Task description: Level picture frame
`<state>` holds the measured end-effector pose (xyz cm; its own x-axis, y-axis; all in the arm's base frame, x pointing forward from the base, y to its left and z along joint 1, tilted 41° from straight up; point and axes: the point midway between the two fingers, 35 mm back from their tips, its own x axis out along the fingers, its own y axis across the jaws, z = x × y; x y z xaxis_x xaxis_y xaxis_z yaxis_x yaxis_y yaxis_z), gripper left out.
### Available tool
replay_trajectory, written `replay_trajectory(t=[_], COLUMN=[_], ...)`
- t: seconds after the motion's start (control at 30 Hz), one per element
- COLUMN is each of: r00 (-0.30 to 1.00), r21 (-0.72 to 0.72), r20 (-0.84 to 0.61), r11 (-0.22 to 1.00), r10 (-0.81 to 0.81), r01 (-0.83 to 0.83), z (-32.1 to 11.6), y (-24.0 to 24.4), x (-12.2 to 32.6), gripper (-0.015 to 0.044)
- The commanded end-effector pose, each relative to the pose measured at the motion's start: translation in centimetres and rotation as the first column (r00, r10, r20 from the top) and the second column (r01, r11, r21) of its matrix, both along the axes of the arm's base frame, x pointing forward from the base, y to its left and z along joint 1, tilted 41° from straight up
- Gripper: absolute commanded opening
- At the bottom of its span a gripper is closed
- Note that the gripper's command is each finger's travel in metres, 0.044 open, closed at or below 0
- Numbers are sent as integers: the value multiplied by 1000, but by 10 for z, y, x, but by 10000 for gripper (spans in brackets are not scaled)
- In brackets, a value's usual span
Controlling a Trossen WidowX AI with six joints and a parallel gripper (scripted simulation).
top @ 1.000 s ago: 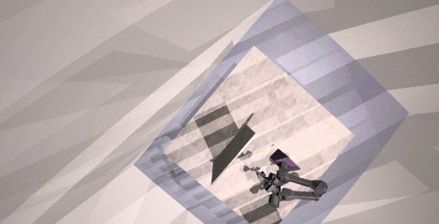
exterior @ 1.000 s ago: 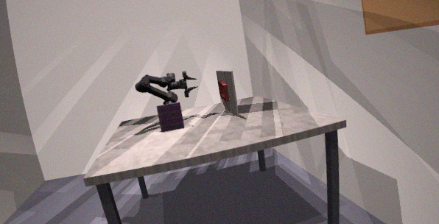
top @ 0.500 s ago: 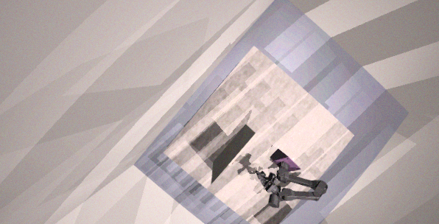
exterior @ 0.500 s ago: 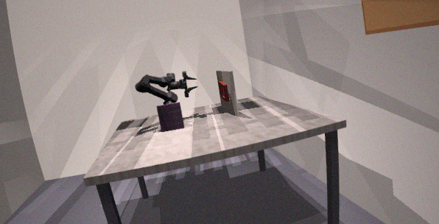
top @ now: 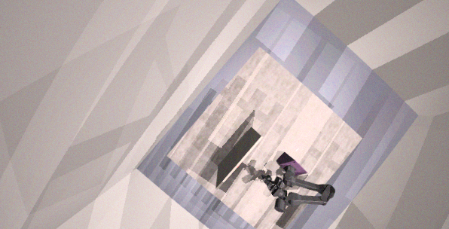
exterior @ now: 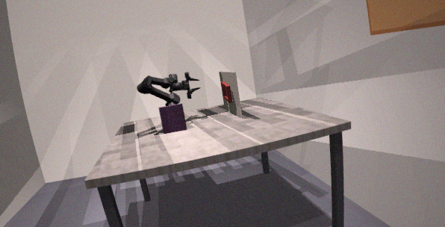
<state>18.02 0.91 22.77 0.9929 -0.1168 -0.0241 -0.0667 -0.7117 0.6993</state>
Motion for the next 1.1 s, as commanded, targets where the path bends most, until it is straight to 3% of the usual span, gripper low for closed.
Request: replay_trajectory(t=[0.0,0.23,0.6,1.07], r00=[1000,1000,997,996], r21=[7,5,64,66], r20=[3,4,82,87], r11=[1000,1000,998,998], r10=[-3,0,4,4], r01=[3,0,-9,-10], z=[0,0,-30,-32], y=[-1,3,16,15], x=[0,5,69,72], gripper=[260,260,260,260])
